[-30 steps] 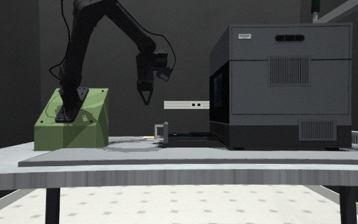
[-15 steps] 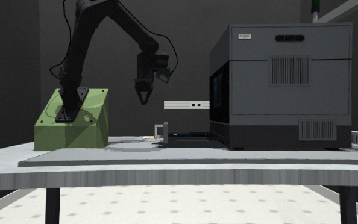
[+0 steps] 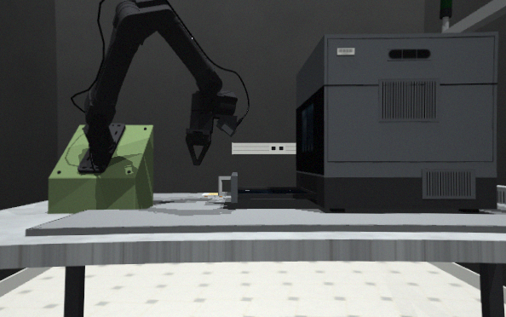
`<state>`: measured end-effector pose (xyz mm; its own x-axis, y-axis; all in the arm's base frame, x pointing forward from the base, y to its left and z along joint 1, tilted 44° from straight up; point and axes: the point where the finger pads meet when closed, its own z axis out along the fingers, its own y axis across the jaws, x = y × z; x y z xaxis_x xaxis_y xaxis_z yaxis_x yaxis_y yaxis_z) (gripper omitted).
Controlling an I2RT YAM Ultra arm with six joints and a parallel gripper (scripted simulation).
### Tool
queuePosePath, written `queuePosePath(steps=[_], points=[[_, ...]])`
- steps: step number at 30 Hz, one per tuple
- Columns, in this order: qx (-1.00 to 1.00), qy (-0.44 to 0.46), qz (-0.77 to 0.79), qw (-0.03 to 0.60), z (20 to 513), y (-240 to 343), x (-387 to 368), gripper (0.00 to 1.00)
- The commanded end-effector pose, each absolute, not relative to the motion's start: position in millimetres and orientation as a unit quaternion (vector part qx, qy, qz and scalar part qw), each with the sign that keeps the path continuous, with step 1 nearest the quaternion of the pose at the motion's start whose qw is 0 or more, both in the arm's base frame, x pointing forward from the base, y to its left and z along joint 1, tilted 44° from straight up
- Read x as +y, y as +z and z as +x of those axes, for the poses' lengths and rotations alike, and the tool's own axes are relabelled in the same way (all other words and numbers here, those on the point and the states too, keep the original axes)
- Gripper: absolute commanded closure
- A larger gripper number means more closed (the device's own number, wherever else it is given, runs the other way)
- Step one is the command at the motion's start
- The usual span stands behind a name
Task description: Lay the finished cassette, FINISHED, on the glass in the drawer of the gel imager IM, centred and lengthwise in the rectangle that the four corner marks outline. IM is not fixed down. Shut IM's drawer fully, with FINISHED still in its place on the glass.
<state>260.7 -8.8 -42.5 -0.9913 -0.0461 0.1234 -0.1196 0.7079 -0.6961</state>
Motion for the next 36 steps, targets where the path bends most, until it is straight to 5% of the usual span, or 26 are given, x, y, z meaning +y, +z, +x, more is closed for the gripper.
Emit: queuePosePath(steps=[1, 36], points=[[-0.925, 0.376, 0.055, 0.015, 275, -52, -11, 0.65], [-0.927, 0.370, 0.056, -0.006, 287, -46, -1, 0.65]])
